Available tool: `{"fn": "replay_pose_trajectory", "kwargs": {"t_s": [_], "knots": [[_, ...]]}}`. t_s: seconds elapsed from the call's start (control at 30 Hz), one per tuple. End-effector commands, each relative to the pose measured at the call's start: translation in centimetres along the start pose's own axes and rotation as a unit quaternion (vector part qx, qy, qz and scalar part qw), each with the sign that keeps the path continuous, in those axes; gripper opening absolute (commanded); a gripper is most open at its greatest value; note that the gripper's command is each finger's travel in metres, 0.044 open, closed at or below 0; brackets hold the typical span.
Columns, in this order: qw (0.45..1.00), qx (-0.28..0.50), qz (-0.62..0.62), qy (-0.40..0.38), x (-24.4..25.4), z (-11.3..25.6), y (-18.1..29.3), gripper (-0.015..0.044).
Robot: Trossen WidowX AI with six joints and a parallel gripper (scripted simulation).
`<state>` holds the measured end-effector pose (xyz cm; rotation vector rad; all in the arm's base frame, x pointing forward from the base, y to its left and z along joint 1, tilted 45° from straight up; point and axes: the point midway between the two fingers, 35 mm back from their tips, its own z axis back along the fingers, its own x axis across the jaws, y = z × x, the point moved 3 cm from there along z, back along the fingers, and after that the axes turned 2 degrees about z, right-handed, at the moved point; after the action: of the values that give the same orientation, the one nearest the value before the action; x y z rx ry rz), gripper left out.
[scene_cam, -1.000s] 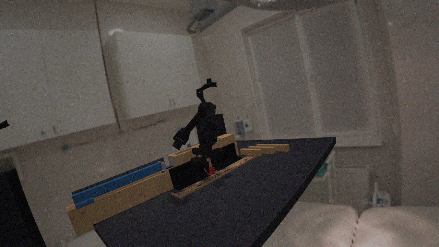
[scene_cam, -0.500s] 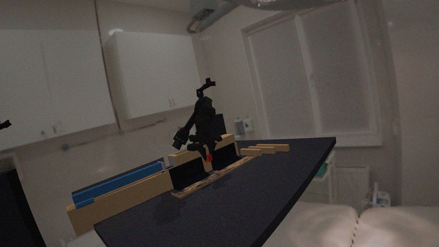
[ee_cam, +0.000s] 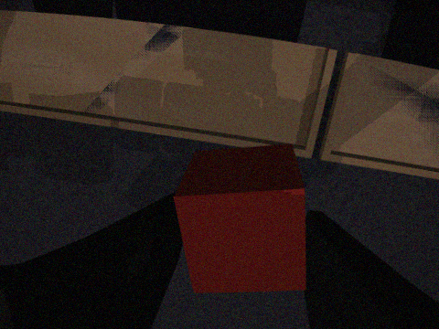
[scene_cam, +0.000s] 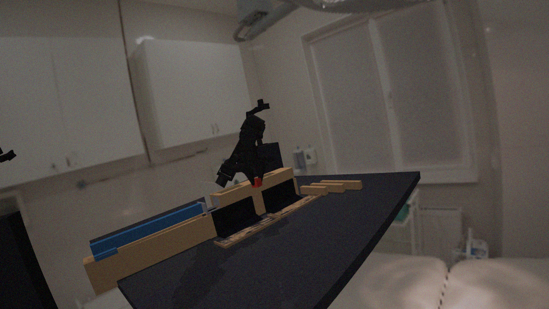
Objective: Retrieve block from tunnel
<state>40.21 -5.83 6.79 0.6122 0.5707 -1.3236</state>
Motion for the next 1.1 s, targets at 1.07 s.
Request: {"fn": "replay_pose_trajectory", "kwargs": {"t_s": [1.07], "knots": [[0.032, -0.008, 0.967, -0.251, -2.9, 0.2, -1.4, 0.0000]]}}
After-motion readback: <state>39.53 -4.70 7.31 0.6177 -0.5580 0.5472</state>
